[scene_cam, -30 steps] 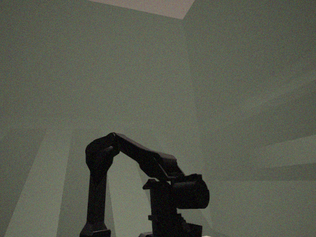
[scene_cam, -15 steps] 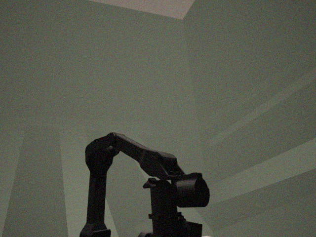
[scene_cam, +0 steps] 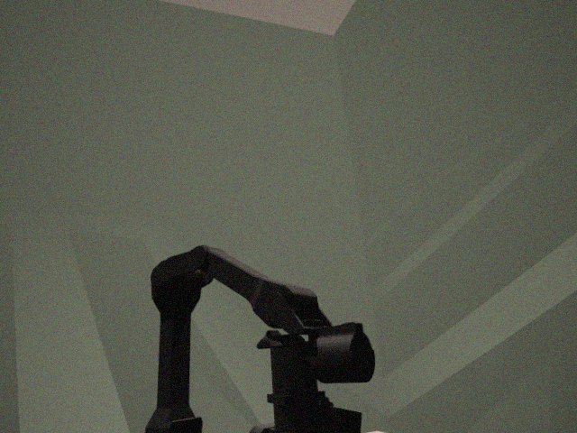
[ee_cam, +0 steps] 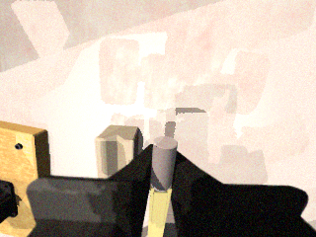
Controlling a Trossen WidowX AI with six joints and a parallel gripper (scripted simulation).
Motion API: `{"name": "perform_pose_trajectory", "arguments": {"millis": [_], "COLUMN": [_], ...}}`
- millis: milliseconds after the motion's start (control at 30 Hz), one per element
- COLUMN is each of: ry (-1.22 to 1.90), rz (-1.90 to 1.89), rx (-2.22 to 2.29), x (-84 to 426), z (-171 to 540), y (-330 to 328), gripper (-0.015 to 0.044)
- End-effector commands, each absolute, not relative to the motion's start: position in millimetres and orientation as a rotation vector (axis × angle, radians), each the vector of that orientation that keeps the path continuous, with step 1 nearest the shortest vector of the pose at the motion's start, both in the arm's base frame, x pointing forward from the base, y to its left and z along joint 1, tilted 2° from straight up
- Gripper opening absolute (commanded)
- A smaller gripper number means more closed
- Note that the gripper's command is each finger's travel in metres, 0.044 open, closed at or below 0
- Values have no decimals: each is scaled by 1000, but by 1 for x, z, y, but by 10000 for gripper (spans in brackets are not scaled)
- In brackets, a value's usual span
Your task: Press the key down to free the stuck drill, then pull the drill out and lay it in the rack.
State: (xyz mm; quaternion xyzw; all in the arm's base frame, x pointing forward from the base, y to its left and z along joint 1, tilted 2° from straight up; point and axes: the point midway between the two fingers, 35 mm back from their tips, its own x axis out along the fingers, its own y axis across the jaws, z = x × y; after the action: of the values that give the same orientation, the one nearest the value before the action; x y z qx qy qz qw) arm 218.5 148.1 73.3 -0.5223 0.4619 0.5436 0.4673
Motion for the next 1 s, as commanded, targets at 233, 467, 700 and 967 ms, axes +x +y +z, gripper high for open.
{"name": "perform_pose_trajectory", "arguments": {"millis": [233,467,700,967], "ry": [1127,1128,1128,1129], "rz": [1332,1333,1333,1334], "rx": [-1275,-1275,-1274,-1274], "x": [200,190,180,171], "z": [72,71,72,72], "y": [150,151,152,153], "gripper": [0,0,0,0]}}
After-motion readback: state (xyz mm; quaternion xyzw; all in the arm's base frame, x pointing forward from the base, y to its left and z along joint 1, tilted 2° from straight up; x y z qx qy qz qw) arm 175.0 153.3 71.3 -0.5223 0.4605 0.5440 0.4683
